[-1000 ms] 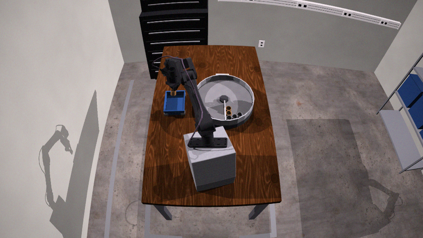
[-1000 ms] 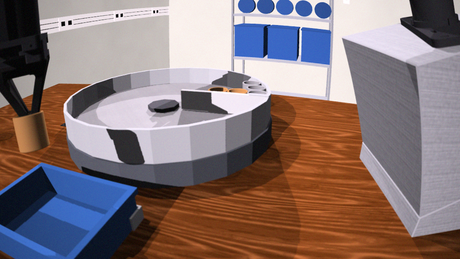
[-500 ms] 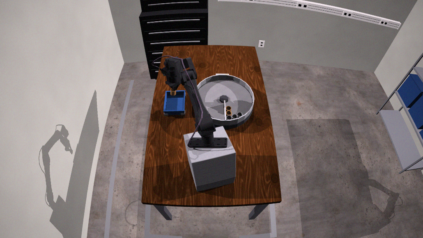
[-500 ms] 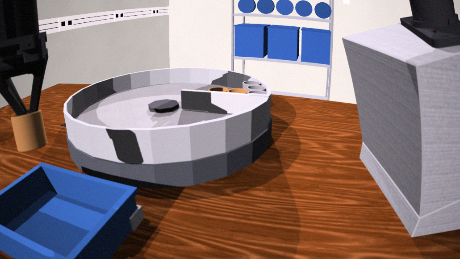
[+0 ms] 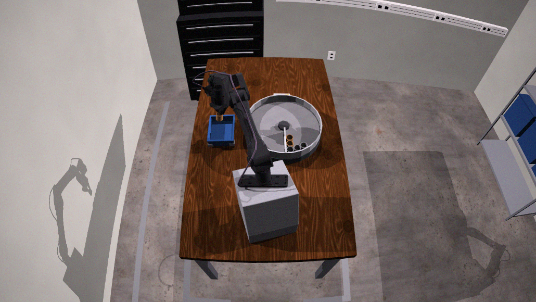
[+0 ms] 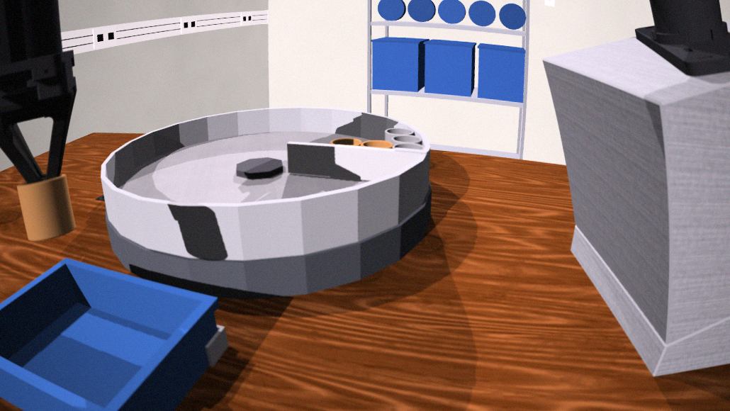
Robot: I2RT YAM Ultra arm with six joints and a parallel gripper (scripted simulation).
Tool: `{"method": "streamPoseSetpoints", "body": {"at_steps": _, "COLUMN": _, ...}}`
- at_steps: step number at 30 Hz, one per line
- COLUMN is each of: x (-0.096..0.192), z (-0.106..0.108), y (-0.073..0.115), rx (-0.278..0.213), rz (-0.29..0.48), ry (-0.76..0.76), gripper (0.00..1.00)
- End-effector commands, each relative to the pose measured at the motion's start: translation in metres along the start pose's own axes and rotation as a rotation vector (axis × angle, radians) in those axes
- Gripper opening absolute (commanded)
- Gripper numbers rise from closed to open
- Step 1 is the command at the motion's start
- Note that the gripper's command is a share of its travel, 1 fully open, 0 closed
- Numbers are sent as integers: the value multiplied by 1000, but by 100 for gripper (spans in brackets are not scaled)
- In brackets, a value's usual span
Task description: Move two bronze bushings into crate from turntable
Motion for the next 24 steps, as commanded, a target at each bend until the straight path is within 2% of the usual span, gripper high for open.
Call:
{"method": "streamPoseSetpoints", "body": {"at_steps": 1, "x": -13, "z": -5, "y": 24, "rx": 15, "rz": -64, "ry": -15, "gripper": 0}}
{"method": "streamPoseSetpoints", "body": {"at_steps": 11, "x": -10, "z": -5, "y": 11, "rx": 9, "rz": -31, "ry": -16, "gripper": 0}}
{"method": "streamPoseSetpoints", "body": {"at_steps": 14, "x": -12, "z": -7, "y": 22, "rx": 13, "rz": -52, "ry": -18, "gripper": 0}}
{"method": "streamPoseSetpoints", "body": {"at_steps": 24, "x": -13, "z": -7, "y": 22, "rx": 14, "rz": -57, "ry": -18, "gripper": 0}}
Point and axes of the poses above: the point where the finger pads meet when closed, its own y axis back along the fingers, its own z axis across the jaws, x = y × z, the point moved 6 cm from there along y, back along the fingers, and after that the axes turned 8 degrees about -y, right-handed, at the moved point
